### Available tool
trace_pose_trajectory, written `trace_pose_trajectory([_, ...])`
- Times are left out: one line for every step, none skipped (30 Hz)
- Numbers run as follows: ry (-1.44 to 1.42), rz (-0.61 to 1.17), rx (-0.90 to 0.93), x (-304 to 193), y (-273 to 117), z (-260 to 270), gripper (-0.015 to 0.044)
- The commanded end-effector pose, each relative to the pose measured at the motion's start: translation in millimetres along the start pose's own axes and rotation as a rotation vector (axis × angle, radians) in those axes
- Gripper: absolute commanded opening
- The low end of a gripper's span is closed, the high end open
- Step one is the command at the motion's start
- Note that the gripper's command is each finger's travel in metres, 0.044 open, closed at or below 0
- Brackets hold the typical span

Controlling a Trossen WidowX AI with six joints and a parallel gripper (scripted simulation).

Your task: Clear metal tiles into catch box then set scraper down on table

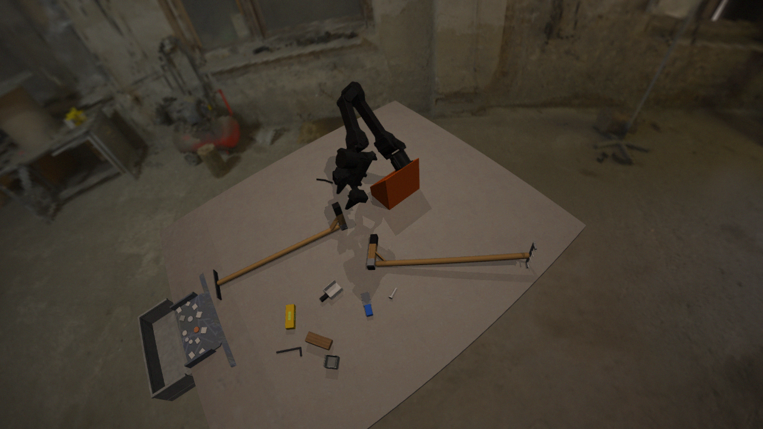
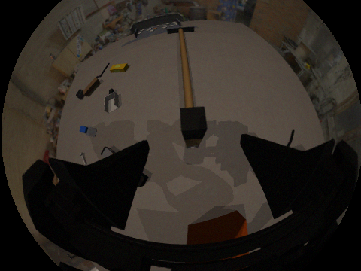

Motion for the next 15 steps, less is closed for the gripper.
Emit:
trace_pose_trajectory([-0.010, 0.009, 0.004, -2, 7, 2, 0.0440])
trace_pose_trajectory([-0.010, 0.010, 0.005, -2, 8, 2, 0.0440])
trace_pose_trajectory([-0.009, 0.011, 0.006, -2, 10, 2, 0.0440])
trace_pose_trajectory([-0.009, 0.012, 0.007, -2, 11, 3, 0.0440])
trace_pose_trajectory([-0.009, 0.013, 0.007, -2, 13, 3, 0.0440])
trace_pose_trajectory([-0.009, 0.013, 0.008, -2, 15, 3, 0.0440])
trace_pose_trajectory([-0.008, 0.014, 0.009, -2, 16, 3, 0.0440])
trace_pose_trajectory([-0.008, 0.015, 0.009, -1, 18, 4, 0.0440])
trace_pose_trajectory([-0.008, 0.015, 0.010, -1, 20, 4, 0.0440])
trace_pose_trajectory([-0.008, 0.016, 0.010, -1, 21, 4, 0.0440])
trace_pose_trajectory([-0.007, 0.016, 0.011, -1, 23, 4, 0.0440])
trace_pose_trajectory([-0.007, 0.017, 0.011, -1, 25, 4, 0.0440])
trace_pose_trajectory([-0.007, 0.017, 0.011, -1, 26, 4, 0.0440])
trace_pose_trajectory([-0.007, 0.017, 0.012, -1, 28, 4, 0.0440])
trace_pose_trajectory([-0.007, 0.017, 0.012, -1, 30, 5, 0.0440])
Point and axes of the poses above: the point midway between the two fingers, 35 mm back from their tips, its own y axis out along the fingers, its own z axis across the jaws, x = y × z, the point moved 4 cm from there along -y, back along the fingers, and after that the axes turned 8 degrees about -y, right-handed, at the moved point
